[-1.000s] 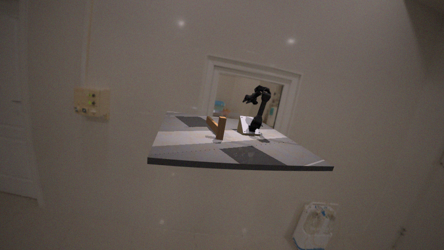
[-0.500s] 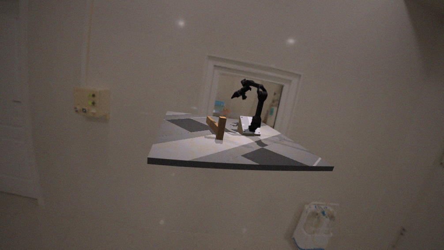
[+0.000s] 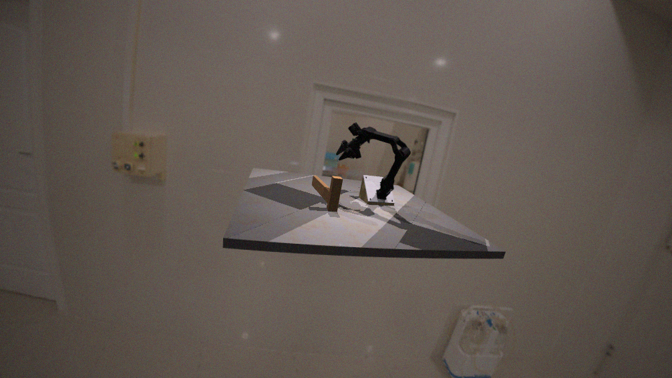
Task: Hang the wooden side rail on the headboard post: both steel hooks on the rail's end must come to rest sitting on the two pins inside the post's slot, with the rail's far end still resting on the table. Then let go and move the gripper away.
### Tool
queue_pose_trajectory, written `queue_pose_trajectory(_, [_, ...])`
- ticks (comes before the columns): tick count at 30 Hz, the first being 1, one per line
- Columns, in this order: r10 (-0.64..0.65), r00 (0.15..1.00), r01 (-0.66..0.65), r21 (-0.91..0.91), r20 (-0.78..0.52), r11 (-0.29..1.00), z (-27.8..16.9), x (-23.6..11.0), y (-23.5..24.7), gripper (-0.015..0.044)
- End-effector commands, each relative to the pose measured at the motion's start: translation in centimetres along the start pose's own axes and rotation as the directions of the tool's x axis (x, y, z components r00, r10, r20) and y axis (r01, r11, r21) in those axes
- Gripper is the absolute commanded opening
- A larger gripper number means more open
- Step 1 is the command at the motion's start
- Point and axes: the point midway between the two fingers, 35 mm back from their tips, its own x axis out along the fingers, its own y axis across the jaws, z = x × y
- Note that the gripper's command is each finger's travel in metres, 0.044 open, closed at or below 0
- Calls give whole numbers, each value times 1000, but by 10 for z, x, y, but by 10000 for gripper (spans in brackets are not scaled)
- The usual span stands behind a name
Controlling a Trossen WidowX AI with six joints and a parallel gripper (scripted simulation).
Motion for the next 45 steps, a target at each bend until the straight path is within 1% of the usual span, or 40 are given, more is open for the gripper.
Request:
queue_pose_trajectory(1, [-102,995,103,-108,11,989,2,20,-64,440])
queue_pose_trajectory(5, [-201,979,205,-208,36,956,13,32,-122,440])
queue_pose_trajectory(10, [-330,940,341,-319,89,884,40,39,-189,440])
queue_pose_trajectory(13, [-387,914,403,-362,121,841,56,40,-217,440])
queue_pose_trajectory(37, [-390,912,408,-369,126,835,57,40,-219,440])
queue_pose_trajectory(40, [-380,909,417,-430,172,801,47,42,-218,440])
queue_pose_trajectory(45, [-367,889,457,-548,273,700,28,46,-216,440])
